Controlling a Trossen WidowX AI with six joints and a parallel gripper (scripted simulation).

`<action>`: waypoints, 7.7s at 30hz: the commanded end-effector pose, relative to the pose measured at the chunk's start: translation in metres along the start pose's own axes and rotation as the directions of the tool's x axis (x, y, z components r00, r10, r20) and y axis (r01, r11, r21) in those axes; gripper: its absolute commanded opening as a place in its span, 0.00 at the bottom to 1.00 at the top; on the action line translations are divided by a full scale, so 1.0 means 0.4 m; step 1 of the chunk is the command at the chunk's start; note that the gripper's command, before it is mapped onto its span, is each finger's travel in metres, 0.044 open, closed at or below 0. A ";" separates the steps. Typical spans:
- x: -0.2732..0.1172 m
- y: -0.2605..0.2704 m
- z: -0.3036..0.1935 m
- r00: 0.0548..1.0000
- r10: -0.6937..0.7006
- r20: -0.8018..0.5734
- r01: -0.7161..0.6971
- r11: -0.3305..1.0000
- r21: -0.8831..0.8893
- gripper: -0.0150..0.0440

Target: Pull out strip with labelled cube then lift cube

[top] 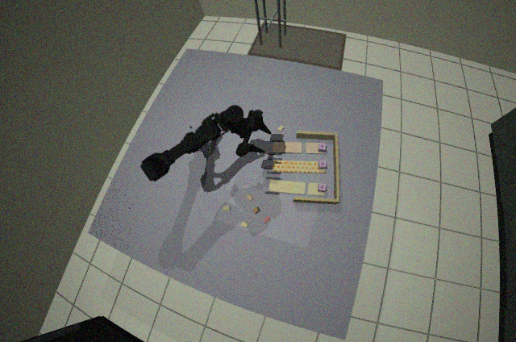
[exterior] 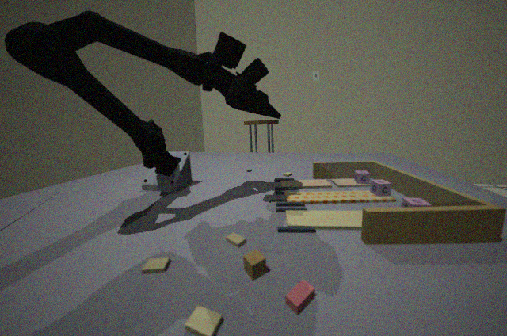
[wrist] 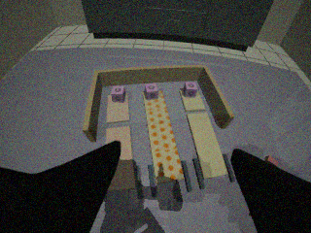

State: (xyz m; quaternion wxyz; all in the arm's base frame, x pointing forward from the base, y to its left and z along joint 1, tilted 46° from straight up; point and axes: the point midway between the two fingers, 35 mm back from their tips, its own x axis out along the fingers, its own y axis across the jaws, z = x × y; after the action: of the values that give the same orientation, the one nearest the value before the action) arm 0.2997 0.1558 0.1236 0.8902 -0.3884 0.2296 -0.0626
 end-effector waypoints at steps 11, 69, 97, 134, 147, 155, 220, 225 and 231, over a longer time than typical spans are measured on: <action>0.106 0.027 -0.001 0.967 0.040 -0.250 -0.062 0.995 -0.082 0.58; 0.381 -0.029 -0.222 0.584 0.015 -0.812 -0.192 0.974 -0.120 0.25; 0.407 -0.032 -0.261 0.584 0.013 -0.812 -0.191 0.974 -0.122 0.25; 0.384 -0.036 -0.286 0.583 0.013 -0.812 -0.191 0.974 -0.122 0.25; 0.346 -0.045 -0.316 0.583 0.013 -0.813 -0.192 0.974 -0.122 0.25; 0.322 -0.050 -0.335 0.582 0.012 -0.813 -0.192 0.974 -0.123 0.25; 0.125 -0.100 -0.482 0.579 0.012 -0.815 -0.195 0.973 -0.125 0.25; 0.109 -0.104 -0.493 0.579 0.012 -0.815 -0.196 0.973 -0.125 0.25; 0.091 -0.109 -0.506 0.579 0.012 -0.816 -0.196 0.973 -0.125 0.25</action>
State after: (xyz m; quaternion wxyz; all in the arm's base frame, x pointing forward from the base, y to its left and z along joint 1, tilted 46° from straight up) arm 0.2516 -0.0141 0.0247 0.6525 -0.3914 0.6304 -0.1539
